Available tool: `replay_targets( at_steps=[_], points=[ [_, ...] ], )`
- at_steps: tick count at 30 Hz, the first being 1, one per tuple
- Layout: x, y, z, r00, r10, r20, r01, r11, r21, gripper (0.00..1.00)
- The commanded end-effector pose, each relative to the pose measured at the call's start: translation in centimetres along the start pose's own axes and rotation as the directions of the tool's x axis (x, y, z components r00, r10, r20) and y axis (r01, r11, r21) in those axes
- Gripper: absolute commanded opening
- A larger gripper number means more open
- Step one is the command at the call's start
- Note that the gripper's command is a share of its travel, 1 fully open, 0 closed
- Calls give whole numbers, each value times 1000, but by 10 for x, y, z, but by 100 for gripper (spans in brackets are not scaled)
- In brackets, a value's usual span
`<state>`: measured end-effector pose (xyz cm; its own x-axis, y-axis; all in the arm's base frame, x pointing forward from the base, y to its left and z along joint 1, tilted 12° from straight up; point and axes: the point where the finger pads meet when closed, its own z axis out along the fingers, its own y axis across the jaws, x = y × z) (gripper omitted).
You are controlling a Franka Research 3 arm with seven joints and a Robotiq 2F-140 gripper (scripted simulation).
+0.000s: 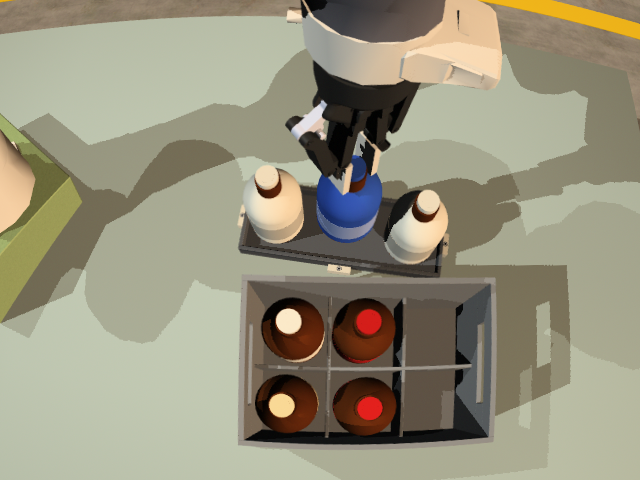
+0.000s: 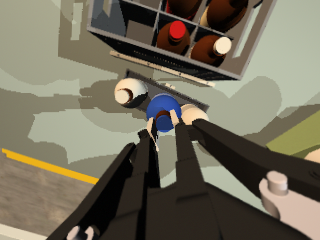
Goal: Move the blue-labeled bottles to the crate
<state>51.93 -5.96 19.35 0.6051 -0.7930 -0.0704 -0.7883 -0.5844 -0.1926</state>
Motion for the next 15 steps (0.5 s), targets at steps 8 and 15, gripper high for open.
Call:
replay_targets(
  at_steps=[8, 15],
  points=[
    [4, -1, -16, 1000, -4, -6, 4, 1000, 2, 0],
    [5, -1, -21, 1000, -4, -6, 4, 1000, 2, 0]
  ],
)
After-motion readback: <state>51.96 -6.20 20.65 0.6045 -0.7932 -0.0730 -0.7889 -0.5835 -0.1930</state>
